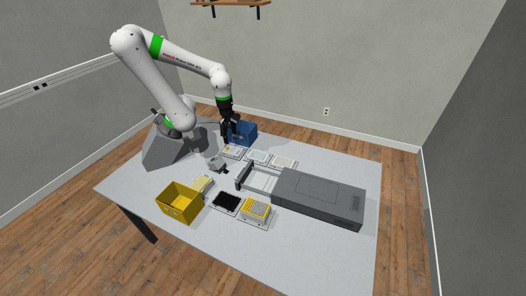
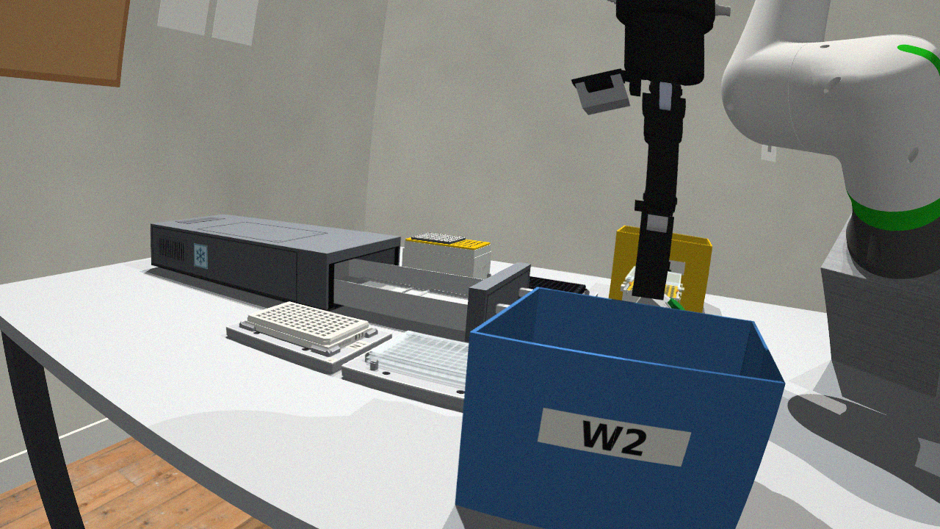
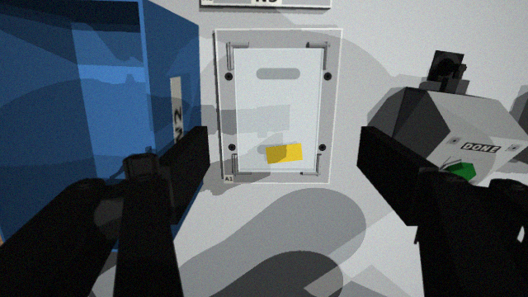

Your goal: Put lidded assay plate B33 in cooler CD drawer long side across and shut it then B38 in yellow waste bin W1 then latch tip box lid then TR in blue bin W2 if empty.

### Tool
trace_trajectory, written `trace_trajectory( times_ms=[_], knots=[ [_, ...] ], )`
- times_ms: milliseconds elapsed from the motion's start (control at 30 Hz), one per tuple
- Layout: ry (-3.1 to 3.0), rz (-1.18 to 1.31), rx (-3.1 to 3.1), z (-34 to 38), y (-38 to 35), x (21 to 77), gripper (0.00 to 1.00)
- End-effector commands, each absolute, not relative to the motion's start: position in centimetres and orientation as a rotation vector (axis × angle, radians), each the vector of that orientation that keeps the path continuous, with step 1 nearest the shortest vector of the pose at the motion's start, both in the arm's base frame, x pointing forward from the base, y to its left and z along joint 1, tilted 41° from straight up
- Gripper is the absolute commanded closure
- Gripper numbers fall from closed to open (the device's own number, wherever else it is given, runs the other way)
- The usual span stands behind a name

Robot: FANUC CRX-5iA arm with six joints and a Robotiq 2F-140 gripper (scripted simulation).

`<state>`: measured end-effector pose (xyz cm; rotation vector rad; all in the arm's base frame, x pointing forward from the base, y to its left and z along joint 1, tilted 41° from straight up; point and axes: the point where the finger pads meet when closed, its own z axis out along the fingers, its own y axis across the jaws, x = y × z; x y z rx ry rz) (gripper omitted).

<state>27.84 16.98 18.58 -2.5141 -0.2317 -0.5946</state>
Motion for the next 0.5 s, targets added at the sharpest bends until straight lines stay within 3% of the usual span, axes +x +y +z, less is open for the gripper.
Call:
trace_trajectory(
  times_ms=[0, 467],
  knots=[
    [-0.231, -0.596, -2.514, 18.5, 17.1, 27.9, 0.3],
    [-0.231, -0.596, -2.513, 17.1, 18.1, 28.6, 0.3]
  ],
)
